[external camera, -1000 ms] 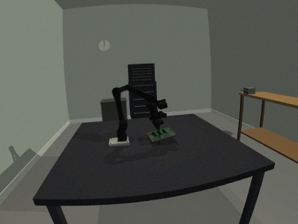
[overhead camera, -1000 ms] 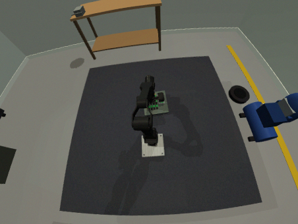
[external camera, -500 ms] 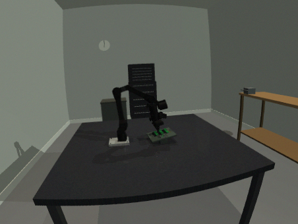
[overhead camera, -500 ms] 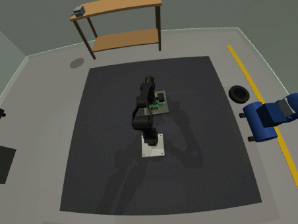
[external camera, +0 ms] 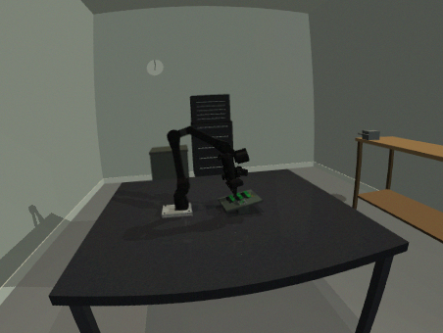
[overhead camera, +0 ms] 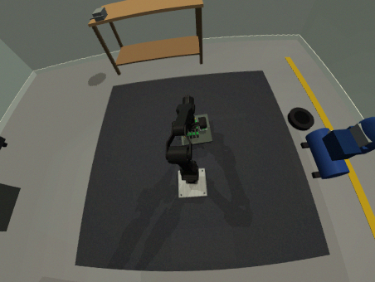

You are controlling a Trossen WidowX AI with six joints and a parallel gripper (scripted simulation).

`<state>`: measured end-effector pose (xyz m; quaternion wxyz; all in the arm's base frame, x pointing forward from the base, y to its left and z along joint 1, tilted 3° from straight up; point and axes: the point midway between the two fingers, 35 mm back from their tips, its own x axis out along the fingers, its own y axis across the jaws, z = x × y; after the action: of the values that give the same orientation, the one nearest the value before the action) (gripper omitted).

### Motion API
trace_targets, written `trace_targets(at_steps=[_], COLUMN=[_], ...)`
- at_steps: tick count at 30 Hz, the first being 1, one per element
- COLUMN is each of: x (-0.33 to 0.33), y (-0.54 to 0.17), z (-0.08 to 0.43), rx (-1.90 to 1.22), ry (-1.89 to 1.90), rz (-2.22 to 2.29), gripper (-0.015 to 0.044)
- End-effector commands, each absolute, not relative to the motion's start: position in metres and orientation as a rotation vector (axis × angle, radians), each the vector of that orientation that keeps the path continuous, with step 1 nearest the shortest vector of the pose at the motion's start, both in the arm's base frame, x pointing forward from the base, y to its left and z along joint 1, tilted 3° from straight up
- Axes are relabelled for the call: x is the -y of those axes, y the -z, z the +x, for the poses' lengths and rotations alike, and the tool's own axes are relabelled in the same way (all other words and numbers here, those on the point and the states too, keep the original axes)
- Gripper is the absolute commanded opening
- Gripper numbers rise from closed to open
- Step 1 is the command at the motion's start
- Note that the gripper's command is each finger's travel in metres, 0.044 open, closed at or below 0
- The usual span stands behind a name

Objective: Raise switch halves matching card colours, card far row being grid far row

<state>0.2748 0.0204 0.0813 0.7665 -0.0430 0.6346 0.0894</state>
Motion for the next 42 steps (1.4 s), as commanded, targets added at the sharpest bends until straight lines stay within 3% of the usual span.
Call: trace_targets(at_steps=[1, 42], x=[-0.0208, -0.0212], y=[-0.0797, -0.0743], z=[0.2747, 0.2755], rx=[-1.382, -1.382], ry=[-0.193, -0.193], rz=[-0.088, -0.088], gripper=[0.0000, 0.0000])
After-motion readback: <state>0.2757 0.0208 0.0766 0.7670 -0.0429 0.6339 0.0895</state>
